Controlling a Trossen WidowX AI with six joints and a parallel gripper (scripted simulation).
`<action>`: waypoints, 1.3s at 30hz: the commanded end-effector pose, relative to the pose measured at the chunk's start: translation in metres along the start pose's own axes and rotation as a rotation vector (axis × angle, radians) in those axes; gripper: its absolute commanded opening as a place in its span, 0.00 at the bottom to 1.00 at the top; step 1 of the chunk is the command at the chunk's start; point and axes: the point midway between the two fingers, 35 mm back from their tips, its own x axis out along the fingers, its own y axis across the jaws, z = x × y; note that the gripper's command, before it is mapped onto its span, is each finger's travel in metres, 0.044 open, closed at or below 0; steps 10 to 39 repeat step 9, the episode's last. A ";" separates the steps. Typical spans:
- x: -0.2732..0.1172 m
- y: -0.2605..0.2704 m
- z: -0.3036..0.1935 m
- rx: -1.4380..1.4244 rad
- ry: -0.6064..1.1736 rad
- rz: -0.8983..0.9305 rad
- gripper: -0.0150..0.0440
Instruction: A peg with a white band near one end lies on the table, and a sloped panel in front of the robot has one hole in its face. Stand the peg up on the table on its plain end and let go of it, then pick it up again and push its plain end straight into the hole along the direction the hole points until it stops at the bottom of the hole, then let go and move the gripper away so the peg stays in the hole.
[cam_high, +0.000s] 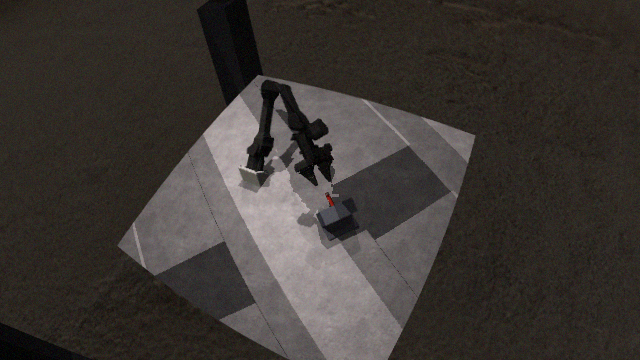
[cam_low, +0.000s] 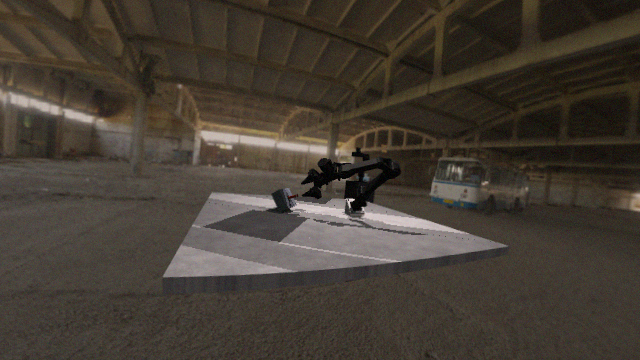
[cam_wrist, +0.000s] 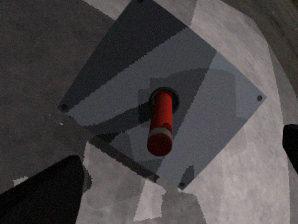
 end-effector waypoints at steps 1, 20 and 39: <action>-0.007 0.001 0.001 -0.005 -0.006 0.004 1.00; -0.015 0.000 0.000 -0.004 -0.005 0.004 1.00; -0.015 0.000 0.000 -0.004 -0.005 0.004 1.00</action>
